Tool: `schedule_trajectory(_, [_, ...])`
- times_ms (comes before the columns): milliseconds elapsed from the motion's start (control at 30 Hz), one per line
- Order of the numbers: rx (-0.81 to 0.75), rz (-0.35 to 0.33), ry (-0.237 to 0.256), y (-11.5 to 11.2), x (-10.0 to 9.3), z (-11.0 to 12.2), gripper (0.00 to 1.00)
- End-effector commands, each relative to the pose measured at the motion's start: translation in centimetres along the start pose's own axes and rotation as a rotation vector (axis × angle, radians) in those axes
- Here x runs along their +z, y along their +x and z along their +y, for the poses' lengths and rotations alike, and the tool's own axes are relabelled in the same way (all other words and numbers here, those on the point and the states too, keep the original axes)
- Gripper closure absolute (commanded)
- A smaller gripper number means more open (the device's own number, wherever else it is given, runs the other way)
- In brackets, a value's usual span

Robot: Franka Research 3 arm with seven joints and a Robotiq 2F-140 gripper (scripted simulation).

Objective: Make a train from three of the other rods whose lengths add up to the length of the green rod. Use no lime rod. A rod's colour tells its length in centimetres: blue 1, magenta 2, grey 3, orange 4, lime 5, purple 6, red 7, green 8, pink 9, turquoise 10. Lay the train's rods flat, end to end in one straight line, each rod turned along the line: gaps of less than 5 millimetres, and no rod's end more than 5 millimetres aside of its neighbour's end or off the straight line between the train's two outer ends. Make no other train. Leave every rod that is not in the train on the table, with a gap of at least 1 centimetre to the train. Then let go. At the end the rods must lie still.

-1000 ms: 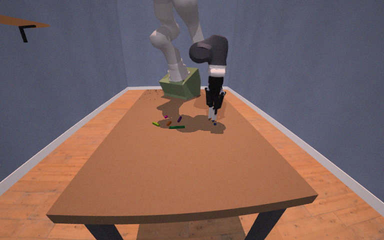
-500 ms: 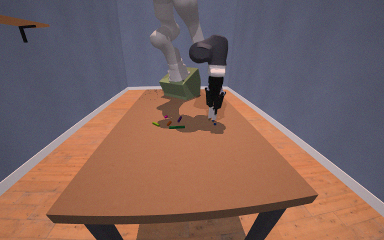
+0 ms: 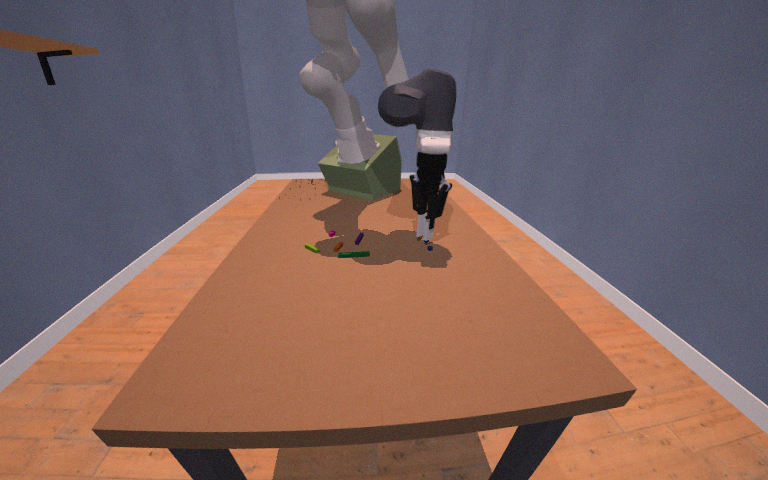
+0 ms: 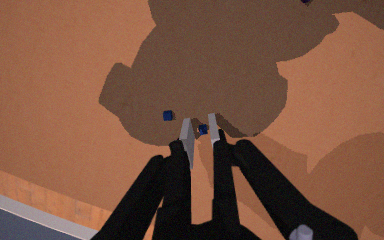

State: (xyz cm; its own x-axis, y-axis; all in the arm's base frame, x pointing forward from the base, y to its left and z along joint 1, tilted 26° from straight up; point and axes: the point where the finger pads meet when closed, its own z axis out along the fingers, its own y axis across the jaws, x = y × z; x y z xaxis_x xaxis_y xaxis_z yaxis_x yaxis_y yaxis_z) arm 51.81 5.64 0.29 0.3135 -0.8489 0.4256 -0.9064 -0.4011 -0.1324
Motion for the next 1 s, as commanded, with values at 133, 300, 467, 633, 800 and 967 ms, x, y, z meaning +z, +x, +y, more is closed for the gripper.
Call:
schedule_trajectory(133, [-0.001, -0.002, 0.002, -0.2, 0.0, 0.0, 0.85])
schedule_trajectory(300, [-0.001, -0.002, 0.002, -0.2, 0.0, 0.0, 0.85])
schedule_trajectory(467, [-0.001, -0.002, 0.002, -0.2, 0.1, 0.0, 0.85])
schedule_trajectory(633, [-0.001, -0.002, 0.002, -0.2, 0.4, 0.0, 0.85])
schedule_trajectory(800, [-0.001, -0.002, 0.002, -0.2, 0.9, 0.0, 0.85])
schedule_trajectory(967, [-0.001, -0.002, 0.002, -0.2, 1.3, 0.0, 0.85])
